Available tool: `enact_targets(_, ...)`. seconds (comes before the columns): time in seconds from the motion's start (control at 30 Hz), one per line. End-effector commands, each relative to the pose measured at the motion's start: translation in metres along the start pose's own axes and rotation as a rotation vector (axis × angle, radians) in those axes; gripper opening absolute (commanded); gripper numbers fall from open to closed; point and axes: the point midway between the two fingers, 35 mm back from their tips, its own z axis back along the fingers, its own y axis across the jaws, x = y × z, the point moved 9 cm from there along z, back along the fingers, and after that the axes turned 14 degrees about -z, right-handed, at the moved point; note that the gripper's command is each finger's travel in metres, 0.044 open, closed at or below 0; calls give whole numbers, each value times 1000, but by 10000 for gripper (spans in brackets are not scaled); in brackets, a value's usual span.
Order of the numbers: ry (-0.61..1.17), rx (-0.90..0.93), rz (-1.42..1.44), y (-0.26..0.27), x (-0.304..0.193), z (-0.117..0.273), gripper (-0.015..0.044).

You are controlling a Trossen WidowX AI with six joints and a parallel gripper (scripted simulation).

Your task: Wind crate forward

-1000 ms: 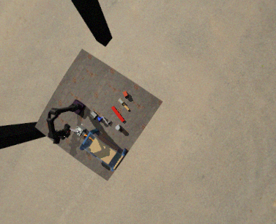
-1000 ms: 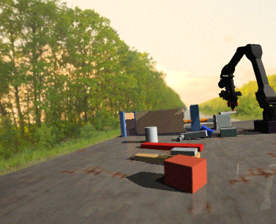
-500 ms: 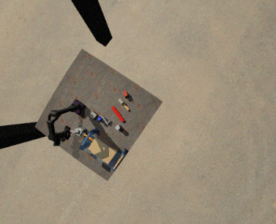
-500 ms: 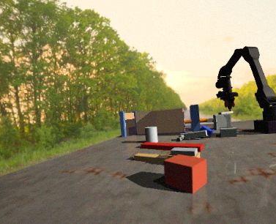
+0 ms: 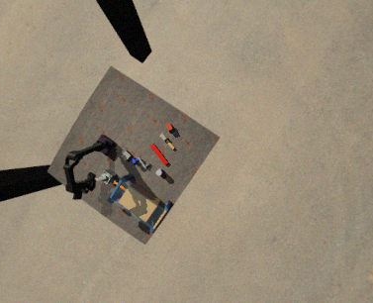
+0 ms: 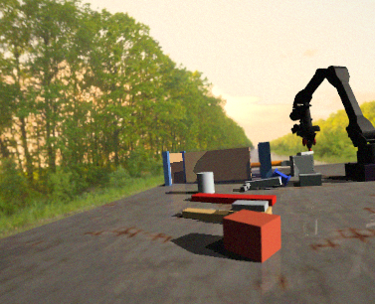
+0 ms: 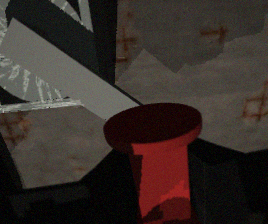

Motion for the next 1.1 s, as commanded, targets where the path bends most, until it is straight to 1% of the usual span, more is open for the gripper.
enact_targets(0.0, -23, -18, 9, -6, 14, 0, 0)
enact_targets(1.07, -26, -18, 8, -11, 56, 2, 0)
